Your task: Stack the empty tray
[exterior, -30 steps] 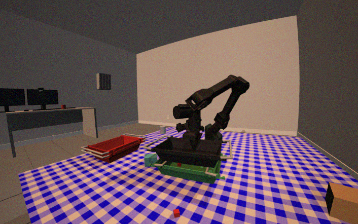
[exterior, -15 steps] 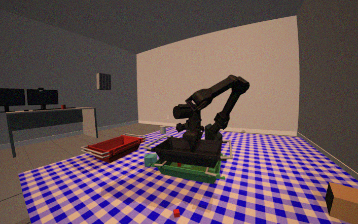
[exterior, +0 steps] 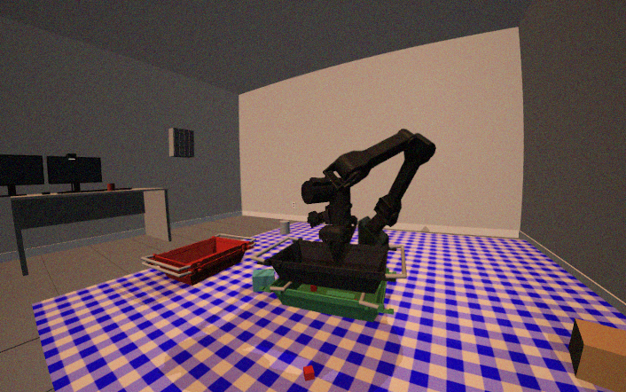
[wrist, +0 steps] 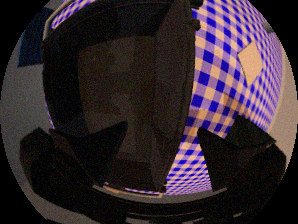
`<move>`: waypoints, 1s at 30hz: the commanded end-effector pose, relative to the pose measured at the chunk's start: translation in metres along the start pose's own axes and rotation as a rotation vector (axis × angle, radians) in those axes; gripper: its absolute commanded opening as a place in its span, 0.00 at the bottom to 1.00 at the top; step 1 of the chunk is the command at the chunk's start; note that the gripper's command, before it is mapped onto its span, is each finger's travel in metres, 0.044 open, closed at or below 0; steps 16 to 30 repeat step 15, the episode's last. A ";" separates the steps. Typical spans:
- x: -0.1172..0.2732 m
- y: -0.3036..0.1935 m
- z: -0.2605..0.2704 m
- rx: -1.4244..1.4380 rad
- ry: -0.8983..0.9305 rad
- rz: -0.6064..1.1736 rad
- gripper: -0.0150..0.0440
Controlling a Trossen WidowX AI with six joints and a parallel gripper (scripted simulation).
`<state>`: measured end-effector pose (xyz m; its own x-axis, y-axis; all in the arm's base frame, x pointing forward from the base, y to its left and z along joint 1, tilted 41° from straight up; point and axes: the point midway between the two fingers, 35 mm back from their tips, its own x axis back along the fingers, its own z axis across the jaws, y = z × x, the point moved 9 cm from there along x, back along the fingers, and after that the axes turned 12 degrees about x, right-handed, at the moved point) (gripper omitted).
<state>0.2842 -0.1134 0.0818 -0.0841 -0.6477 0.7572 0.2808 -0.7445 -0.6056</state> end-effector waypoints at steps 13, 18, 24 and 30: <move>0.096 -0.001 -0.001 0.003 0.004 -0.014 1.00; 0.097 -0.001 -0.001 0.003 0.004 -0.014 1.00; 0.097 -0.001 -0.001 0.003 0.004 -0.014 1.00; 0.097 -0.001 -0.001 0.003 0.004 -0.014 1.00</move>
